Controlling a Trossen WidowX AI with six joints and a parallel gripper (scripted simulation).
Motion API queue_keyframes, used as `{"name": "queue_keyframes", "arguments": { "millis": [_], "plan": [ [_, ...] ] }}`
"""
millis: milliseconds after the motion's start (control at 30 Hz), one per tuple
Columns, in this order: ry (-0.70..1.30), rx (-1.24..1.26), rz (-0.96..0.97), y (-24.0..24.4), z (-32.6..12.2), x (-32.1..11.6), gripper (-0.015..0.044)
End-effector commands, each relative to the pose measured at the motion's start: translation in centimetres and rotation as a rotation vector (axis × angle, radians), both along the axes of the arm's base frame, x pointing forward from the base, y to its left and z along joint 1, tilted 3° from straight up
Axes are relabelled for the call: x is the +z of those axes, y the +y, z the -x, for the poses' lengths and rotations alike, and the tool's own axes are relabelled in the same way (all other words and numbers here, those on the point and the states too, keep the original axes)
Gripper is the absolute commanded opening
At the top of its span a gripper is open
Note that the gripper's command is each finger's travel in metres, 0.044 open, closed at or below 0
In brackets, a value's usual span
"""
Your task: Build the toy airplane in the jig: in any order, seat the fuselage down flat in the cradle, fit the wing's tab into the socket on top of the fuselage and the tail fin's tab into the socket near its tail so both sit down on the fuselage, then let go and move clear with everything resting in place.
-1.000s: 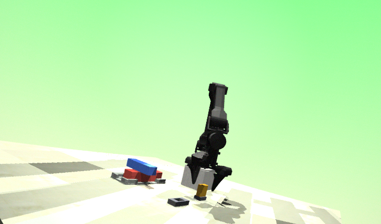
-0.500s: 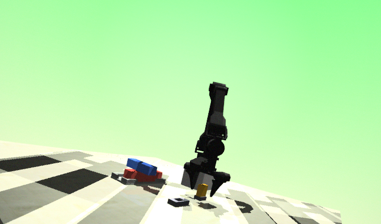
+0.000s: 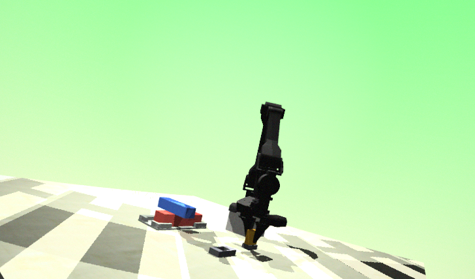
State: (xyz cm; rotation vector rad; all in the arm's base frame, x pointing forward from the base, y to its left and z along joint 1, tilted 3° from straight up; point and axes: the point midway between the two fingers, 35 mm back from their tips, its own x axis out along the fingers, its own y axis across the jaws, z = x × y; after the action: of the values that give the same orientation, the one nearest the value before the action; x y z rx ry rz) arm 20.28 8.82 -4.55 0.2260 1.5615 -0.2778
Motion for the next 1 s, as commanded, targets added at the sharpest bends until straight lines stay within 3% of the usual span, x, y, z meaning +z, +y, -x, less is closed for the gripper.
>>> {"name": "queue_keyframes", "arguments": {
  "millis": [0,233,967],
  "plan": [
    [0.0,0.001,-0.005,0.1,0.0,0.0,0.0059],
    [0.0,0.001,-0.005,0.1,0.0,0.0,0.0],
    [0.003,0.009,-0.001,0.6,-0.9,4.9,0.0]
  ]
}}
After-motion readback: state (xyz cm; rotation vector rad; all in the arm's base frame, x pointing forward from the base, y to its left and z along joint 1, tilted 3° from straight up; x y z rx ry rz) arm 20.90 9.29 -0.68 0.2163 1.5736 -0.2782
